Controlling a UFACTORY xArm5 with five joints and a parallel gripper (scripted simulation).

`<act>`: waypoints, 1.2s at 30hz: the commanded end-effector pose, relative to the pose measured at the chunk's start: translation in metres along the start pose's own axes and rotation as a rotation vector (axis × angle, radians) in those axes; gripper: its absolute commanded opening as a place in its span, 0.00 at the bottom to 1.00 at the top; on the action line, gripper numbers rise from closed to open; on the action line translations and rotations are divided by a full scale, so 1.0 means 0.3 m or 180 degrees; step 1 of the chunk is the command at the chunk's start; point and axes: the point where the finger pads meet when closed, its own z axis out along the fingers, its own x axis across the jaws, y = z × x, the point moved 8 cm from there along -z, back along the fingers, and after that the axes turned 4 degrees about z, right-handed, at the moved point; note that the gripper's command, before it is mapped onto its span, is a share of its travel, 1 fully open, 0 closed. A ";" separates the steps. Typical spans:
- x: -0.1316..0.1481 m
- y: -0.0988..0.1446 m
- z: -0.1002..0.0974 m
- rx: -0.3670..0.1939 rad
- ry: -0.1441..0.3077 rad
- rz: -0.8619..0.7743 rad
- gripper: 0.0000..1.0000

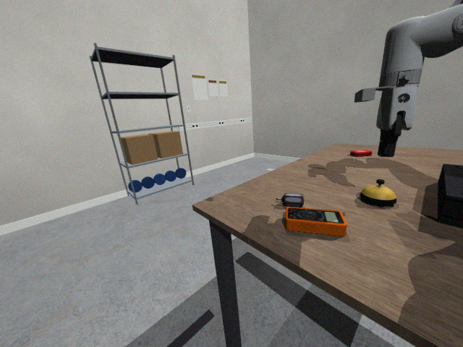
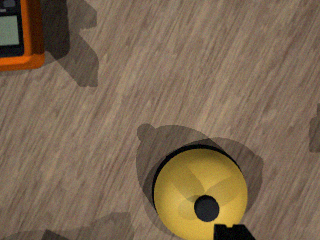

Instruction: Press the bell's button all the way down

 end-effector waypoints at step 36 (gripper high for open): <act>0.001 -0.003 0.143 0.0009 0.0000 0.0000 0.00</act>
